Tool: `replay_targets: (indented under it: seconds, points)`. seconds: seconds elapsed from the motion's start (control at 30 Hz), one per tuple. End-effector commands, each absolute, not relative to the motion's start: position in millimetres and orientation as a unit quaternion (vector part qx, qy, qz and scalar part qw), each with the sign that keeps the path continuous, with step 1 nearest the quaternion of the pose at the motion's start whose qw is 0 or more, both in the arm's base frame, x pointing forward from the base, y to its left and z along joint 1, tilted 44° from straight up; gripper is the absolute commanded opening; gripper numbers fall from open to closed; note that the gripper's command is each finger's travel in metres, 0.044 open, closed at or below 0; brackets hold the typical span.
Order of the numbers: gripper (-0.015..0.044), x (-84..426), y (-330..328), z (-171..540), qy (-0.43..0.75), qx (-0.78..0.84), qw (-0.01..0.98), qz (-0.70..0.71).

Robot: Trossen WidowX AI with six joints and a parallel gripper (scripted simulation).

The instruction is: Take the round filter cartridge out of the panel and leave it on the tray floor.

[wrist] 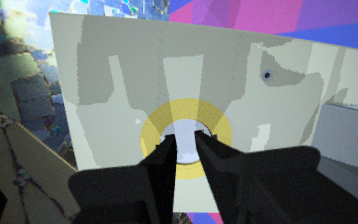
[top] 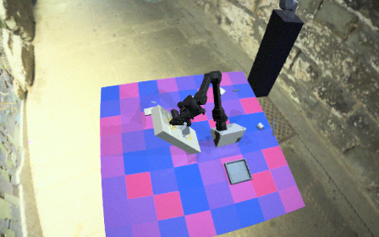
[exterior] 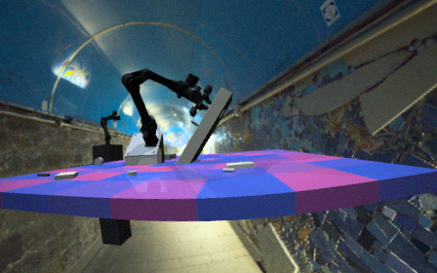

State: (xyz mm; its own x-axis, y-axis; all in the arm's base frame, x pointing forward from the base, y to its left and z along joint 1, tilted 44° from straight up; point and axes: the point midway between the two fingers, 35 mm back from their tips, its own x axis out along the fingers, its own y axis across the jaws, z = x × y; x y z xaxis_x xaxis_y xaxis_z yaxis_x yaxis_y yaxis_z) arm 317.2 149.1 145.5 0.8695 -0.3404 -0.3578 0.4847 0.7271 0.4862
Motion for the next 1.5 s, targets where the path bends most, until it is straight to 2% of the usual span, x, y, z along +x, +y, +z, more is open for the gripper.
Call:
replay_targets:
  seconds: [0.0, 0.67, 0.83, 1.47]
  points:
    - [0.0, 321.9, 148.1, 142.5, 0.125, 0.317, 0.913, -0.226]
    - [0.0, 256.4, 174.0, 168.8, 0.137, 0.282, 0.923, -0.223]
    - [0.0, 254.1, 174.5, 170.3, 0.136, 0.281, 0.924, -0.222]
    - [0.0, 231.3, 137.0, 131.3, 0.136, 0.28, 0.924, -0.222]
